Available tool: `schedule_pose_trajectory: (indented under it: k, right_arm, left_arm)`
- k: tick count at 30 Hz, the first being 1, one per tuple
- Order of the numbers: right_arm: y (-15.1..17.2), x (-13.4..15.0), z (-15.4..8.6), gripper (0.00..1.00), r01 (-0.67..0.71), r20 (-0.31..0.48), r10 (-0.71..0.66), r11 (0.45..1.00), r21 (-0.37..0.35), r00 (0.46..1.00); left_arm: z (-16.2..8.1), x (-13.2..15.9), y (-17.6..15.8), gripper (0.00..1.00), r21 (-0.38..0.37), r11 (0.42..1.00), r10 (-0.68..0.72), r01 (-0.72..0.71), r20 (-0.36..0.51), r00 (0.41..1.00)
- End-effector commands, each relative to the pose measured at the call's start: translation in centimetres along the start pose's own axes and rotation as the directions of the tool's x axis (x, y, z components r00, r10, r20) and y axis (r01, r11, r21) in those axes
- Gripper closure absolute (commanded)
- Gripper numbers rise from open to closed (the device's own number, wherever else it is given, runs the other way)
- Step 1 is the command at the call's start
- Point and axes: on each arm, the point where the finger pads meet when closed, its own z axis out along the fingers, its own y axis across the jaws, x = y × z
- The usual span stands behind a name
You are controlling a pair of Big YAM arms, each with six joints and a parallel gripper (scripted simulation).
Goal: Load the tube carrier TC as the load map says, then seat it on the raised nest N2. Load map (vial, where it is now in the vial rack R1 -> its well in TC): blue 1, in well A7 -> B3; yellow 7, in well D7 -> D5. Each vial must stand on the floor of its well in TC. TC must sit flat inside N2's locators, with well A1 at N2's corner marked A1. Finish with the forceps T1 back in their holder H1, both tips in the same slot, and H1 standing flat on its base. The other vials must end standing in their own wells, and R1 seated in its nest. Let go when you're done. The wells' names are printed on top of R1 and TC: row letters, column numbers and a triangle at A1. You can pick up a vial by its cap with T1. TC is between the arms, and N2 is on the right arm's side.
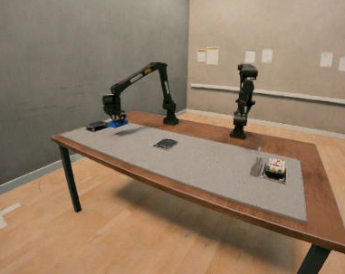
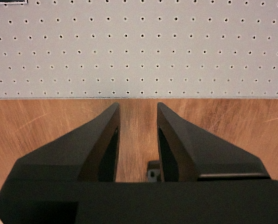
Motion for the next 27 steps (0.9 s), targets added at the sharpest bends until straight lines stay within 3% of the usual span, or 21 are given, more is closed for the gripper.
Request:
schedule_pose_trajectory:
  k: [1, 27]
  right_arm:
    - [-1.8, -2.0, -1.6, 1.00, 0.008, 0.036, -0.009, 1.000, 0.012, 0.999]
    - [-5.7, -2.4, -1.7, 1.00, 0.008, 0.039, -0.009, 1.000, 0.015, 0.999]
  left_arm:
    - [0.2, 0.3, -0.5, 0.76, 0.003, 1.000, 0.005, -0.005, -0.011, 1.000]
    - [0.2, 0.3, -0.5, 0.76, 0.003, 1.000, 0.005, -0.005, -0.011, 1.000]
